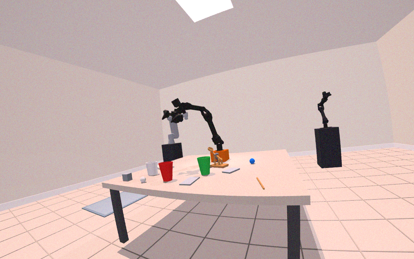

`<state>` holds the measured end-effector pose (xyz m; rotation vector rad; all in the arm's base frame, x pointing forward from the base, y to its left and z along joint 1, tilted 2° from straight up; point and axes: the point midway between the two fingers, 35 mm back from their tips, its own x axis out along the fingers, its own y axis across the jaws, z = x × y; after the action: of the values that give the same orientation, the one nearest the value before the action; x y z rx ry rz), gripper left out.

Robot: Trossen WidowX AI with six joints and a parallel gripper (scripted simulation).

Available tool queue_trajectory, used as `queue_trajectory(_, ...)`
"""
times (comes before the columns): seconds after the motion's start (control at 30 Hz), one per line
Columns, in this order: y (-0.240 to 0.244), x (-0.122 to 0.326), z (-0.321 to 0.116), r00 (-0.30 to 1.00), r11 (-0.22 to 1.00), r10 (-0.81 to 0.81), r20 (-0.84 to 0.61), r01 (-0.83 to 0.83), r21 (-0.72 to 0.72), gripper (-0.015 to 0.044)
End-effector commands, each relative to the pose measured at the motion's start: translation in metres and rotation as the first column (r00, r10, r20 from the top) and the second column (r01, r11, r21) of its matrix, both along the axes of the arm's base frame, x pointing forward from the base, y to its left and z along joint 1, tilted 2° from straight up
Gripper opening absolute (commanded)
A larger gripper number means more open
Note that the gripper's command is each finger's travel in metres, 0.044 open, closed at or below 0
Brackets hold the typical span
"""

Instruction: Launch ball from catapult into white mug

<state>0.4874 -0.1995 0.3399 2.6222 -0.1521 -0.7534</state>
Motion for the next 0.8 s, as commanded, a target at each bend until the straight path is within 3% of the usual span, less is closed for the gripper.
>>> queue_trajectory(0.0,0.011,-0.001,-0.007,0.997,0.995,0.061,-0.048,-0.065,-0.077,0.044)
queue_trajectory(0.37,0.042,-0.002,-0.036,0.945,0.915,0.243,-0.22,-0.299,-0.271,0.044)
queue_trajectory(0.77,0.077,-0.007,-0.067,0.815,0.718,0.4,-0.42,-0.564,-0.409,0.044)
